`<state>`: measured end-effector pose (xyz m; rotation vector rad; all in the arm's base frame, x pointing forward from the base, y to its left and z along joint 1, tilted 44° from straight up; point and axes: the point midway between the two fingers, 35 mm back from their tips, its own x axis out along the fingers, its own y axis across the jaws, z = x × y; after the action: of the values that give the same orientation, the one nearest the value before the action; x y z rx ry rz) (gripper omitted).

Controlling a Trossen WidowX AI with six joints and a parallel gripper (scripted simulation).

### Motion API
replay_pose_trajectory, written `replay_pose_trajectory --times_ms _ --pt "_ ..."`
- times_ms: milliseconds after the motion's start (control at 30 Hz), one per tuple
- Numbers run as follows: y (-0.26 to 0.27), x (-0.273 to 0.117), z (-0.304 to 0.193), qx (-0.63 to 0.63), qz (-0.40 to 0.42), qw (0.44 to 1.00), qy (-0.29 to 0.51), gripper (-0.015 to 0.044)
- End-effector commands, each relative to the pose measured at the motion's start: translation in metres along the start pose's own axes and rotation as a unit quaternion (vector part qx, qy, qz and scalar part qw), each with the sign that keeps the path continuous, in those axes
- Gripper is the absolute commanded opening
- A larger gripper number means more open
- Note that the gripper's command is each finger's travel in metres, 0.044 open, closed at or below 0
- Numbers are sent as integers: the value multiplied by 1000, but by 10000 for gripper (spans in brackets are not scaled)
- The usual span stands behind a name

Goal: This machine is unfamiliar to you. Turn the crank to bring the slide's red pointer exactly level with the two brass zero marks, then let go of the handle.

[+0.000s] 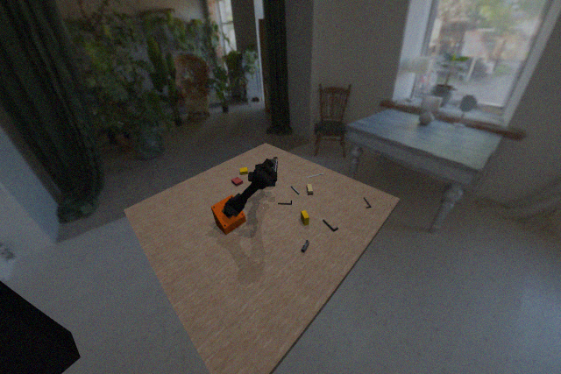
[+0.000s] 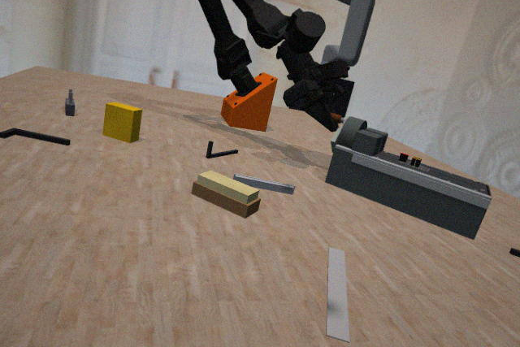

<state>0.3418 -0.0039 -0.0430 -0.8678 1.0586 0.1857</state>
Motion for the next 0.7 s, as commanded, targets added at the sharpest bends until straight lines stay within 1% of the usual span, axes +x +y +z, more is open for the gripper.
replay_pose_trajectory --times_ms 0,667 --pt "7 5 -5 -2 10 1000 4 0" --pt "10 12 -12 -2 10 1000 4 0"
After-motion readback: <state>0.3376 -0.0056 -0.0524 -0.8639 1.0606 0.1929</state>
